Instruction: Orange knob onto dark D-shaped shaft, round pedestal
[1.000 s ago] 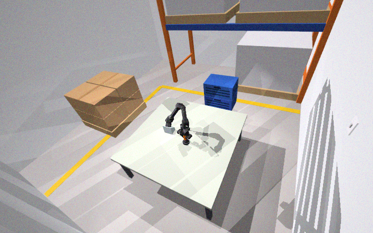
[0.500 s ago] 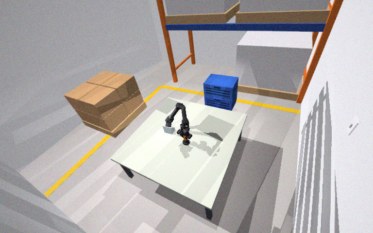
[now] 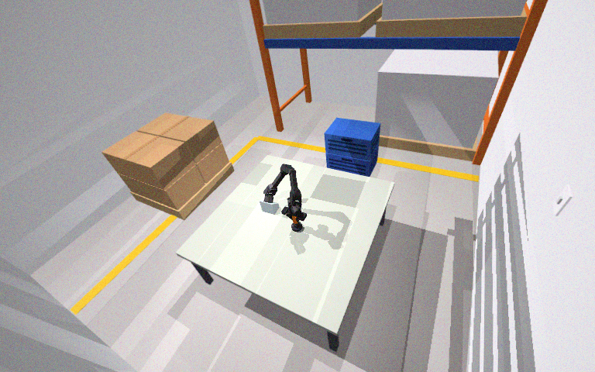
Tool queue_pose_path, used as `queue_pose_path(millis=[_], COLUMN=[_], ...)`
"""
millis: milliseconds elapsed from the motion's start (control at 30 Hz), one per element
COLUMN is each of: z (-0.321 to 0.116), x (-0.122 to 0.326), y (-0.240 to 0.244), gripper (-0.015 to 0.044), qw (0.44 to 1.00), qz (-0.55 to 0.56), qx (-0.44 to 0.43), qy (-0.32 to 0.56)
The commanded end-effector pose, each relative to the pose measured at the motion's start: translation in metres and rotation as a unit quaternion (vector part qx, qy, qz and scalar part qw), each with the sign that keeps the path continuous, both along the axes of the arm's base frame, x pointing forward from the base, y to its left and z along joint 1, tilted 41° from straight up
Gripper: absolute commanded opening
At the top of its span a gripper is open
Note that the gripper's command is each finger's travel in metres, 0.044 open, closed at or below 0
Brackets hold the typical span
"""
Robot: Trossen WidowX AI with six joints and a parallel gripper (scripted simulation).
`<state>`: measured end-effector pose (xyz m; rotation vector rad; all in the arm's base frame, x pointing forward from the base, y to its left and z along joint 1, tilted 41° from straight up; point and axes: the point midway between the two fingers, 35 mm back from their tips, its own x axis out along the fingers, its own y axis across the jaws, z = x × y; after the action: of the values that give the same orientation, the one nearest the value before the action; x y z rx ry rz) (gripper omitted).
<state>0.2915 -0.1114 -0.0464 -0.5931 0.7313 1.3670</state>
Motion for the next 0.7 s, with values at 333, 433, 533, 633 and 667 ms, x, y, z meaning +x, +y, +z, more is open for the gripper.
queue_pose_path(millis=[333,433,533,633,667], z=[-0.0044,-0.004,-0.004,-0.0016,-0.0012], x=[0.0044,0.0045,0.0045,0.0037,0.0035], y=[0.0001,-0.0003,-0.0003,-0.0023,-0.0027], gripper=[0.0,0.0,0.0,0.0,0.0], qw=[0.998,0.998,0.998,0.998,0.998], qz=[0.044,0.044,0.044,0.044,0.044], qx=[-0.005,-0.005,-0.005,-0.005,-0.005], qy=[-0.04,-0.04,-0.04,-0.04,-0.04])
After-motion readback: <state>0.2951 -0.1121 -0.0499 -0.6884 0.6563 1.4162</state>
